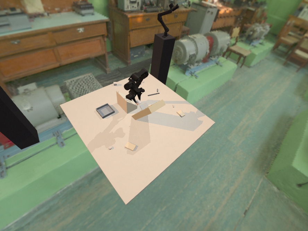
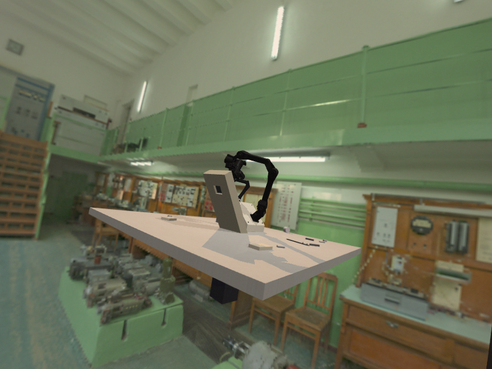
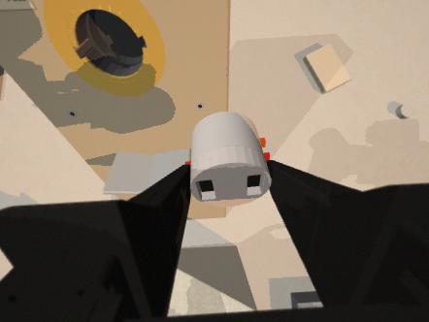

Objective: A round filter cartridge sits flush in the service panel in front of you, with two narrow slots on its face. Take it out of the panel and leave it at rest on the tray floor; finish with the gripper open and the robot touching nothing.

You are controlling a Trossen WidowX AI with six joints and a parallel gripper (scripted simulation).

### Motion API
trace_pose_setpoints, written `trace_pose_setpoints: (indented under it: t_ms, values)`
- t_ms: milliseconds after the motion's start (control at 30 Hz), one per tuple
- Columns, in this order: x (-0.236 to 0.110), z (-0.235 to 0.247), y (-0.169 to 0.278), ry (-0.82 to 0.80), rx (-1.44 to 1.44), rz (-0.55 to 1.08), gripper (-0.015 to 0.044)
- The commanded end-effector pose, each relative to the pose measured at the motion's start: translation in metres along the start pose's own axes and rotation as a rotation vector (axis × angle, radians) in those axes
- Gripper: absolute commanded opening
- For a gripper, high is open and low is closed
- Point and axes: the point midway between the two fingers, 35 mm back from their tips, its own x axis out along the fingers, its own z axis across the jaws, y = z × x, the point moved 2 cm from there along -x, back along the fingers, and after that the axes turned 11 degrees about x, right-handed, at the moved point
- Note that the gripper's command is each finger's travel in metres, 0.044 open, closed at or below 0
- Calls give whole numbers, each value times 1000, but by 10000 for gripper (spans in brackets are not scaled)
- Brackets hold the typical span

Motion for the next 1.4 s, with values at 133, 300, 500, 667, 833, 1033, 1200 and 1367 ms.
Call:
trace_pose_setpoints:
  t_ms: [133, 300, 500, 667, 833, 1033, 1200, 1367]
  values:
    - [-4, -25, 9, 72, 121, 10, 0]
    - [-11, -61, 24, 180, 301, 11, 0]
    - [-21, -102, 45, 313, 526, -10, 0]
    - [-31, -134, 64, 424, 718, -47, 0]
    - [-41, -164, 86, 535, 914, -100, 0]
    - [-44, -173, 92, 568, 972, -119, 0]
    - [-44, -180, 102, 585, 998, -124, 0]
    - [-40, -201, 136, 642, 1090, -138, 0]
